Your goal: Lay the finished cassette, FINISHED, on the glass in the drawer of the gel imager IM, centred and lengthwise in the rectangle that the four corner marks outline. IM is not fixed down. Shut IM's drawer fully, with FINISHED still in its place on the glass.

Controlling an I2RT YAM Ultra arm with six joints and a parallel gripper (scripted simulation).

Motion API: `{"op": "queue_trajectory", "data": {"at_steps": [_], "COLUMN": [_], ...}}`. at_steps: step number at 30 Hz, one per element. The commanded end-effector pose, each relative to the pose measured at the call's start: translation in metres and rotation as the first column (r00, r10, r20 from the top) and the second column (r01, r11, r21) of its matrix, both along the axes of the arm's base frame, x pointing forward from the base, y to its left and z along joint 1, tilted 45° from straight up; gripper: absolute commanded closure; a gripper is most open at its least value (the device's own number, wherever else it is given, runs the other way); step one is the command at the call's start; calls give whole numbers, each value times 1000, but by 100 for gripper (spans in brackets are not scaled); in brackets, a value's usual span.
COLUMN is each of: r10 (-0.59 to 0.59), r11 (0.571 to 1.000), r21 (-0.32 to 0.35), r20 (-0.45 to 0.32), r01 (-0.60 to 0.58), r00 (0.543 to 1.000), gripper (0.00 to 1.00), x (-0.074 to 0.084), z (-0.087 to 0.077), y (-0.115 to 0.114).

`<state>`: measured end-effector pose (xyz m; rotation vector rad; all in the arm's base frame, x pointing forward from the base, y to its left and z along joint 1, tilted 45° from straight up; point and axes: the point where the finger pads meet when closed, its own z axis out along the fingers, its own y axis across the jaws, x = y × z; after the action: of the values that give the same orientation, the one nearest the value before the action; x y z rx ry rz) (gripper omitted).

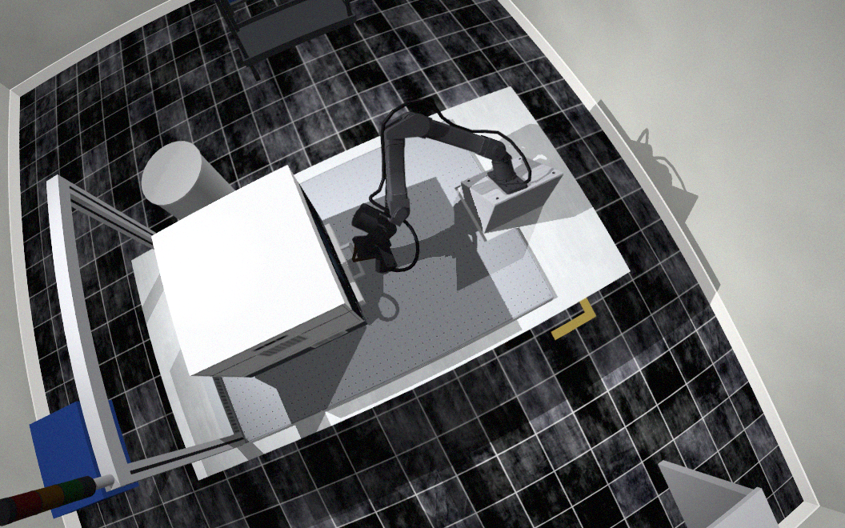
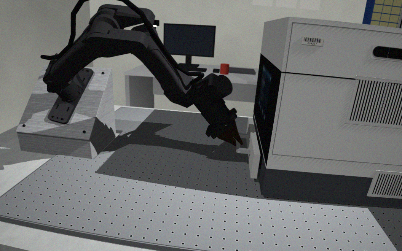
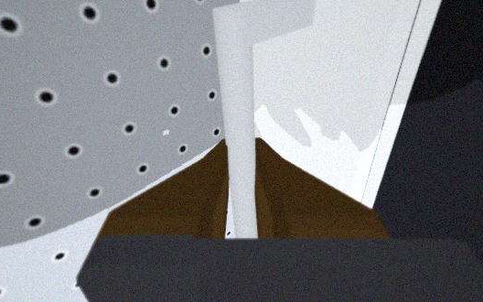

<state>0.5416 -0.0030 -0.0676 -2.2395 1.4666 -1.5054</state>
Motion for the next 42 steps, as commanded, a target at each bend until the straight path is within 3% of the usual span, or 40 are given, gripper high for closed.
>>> {"op": "queue_trajectory", "data": {"at_steps": [1, 17, 18, 42], "r10": [60, 60, 60, 69], "r11": [998, 998, 998, 997], "r21": [-36, -36, -36, -36], "r20": [-7, -7, -7, -7], "r01": [-61, -61, -61, -70], "r00": [998, 998, 998, 998], "gripper": [100, 100, 65, 65], "x": [-6, -6, -6, -6], "z": [-3, -3, -3, -3], "y": [5, 5, 5, 10]}}
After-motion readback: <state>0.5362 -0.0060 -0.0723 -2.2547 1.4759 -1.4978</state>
